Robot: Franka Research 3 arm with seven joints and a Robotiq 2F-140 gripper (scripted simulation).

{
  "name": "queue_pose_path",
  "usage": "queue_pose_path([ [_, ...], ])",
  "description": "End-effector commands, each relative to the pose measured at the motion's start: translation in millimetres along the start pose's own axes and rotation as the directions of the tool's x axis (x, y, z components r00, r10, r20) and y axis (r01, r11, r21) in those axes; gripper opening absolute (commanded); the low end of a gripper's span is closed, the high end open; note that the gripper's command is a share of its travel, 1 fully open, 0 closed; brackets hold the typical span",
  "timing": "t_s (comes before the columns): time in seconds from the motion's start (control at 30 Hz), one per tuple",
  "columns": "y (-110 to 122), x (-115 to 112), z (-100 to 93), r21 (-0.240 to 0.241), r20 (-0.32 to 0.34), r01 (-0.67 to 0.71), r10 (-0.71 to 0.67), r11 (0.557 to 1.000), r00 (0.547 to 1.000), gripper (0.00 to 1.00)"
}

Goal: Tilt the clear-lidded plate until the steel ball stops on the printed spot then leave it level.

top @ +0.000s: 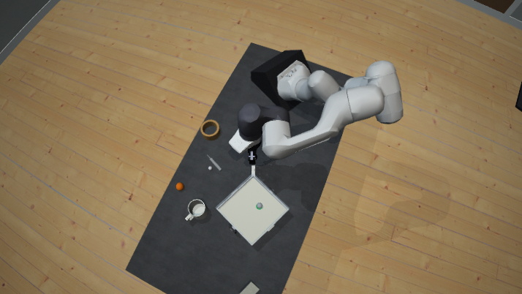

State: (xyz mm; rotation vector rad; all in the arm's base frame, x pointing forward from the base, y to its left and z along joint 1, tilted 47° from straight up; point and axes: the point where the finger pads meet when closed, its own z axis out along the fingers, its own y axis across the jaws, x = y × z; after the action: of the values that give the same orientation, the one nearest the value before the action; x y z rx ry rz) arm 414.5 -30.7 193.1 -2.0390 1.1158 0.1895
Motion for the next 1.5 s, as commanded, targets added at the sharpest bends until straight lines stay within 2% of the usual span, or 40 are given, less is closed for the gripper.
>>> queue_pose_path([
  [0.0, -0.6, -3.0, 0.7, -0.001, 0.006, 0.002, -0.001, 1.0, 1.0, 0.0],
  [1.27, -0.6, -3.0, 0.7, -0.001, 0.006, 0.002, -0.001, 1.0, 1.0, 0.0],
  [1.3, -0.6, -3.0, 0.7, -0.001, 0.006, 0.002, -0.001, 1.0, 1.0, 0.36],
  [1.47, -0.6, -3.0, 0.7, -0.001, 0.006, 0.002, -0.001, 1.0, 1.0, 0.36],
])
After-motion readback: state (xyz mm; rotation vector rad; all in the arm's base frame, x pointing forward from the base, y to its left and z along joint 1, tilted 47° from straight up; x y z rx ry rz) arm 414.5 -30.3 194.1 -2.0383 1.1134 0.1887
